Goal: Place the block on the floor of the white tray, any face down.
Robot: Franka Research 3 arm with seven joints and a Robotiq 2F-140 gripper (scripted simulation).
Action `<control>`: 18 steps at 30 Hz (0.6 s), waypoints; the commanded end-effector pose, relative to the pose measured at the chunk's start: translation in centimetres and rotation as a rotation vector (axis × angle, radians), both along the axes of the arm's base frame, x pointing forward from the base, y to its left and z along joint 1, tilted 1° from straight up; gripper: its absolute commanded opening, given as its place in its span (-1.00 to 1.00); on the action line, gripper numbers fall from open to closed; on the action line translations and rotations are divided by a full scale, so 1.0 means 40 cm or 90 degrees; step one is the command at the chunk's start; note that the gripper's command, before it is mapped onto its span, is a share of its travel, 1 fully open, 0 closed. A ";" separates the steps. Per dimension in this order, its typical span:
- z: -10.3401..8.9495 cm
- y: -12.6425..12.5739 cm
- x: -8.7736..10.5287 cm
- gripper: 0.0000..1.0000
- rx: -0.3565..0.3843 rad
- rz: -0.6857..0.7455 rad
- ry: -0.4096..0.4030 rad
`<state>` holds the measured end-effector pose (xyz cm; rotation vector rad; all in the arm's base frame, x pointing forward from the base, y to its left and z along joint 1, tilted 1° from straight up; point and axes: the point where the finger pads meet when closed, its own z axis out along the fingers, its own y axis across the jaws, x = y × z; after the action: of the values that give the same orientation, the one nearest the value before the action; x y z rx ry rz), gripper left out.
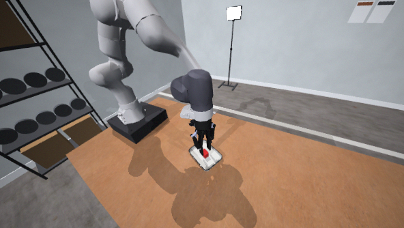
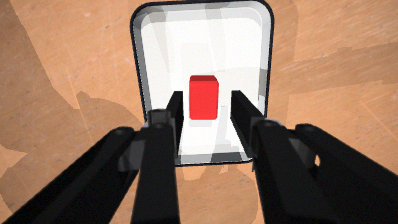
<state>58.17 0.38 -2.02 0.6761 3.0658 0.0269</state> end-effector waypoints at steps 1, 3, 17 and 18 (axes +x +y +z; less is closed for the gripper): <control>0.014 0.001 -0.012 -0.29 -0.001 -0.002 0.009; 0.029 0.001 -0.012 -0.29 -0.001 -0.002 0.009; 0.077 0.000 -0.011 -0.29 -0.001 -0.002 0.009; 0.078 0.000 -0.011 -0.29 -0.001 -0.002 0.009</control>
<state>58.05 0.36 1.09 0.6740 3.0709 0.0253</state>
